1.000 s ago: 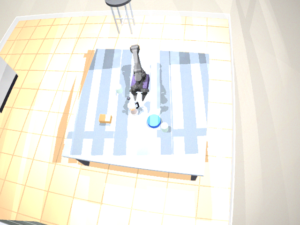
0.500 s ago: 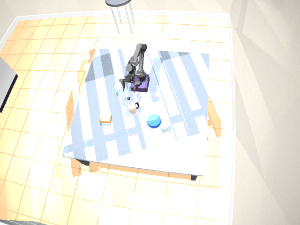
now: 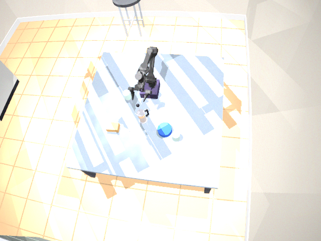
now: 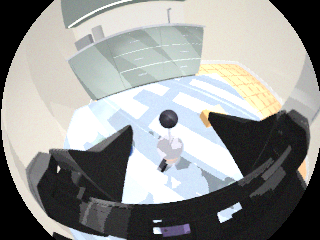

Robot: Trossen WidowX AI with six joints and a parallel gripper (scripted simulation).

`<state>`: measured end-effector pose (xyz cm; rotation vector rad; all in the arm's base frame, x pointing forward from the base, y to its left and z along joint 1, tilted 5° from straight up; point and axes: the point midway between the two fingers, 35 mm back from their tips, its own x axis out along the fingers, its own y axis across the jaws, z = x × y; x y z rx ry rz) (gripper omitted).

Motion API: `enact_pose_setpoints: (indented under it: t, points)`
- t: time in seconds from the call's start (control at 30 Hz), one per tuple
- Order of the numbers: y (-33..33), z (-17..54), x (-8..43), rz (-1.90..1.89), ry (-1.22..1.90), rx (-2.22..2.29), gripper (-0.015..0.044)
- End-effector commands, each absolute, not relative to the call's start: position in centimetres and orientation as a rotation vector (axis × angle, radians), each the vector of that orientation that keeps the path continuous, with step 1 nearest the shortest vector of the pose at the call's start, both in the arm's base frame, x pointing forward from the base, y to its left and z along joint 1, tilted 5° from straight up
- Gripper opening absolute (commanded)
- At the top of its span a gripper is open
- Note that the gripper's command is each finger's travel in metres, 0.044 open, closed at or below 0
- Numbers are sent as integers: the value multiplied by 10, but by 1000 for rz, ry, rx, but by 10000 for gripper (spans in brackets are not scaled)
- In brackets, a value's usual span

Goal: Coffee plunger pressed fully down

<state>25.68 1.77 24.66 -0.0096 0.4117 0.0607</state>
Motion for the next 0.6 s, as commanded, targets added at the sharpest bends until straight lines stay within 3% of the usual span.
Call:
enact_pose_setpoints:
  t: [0.0,0.57]
  points:
    - [18,238,262,65,424,-17,440]
    - [20,227,287,64,422,-17,440]
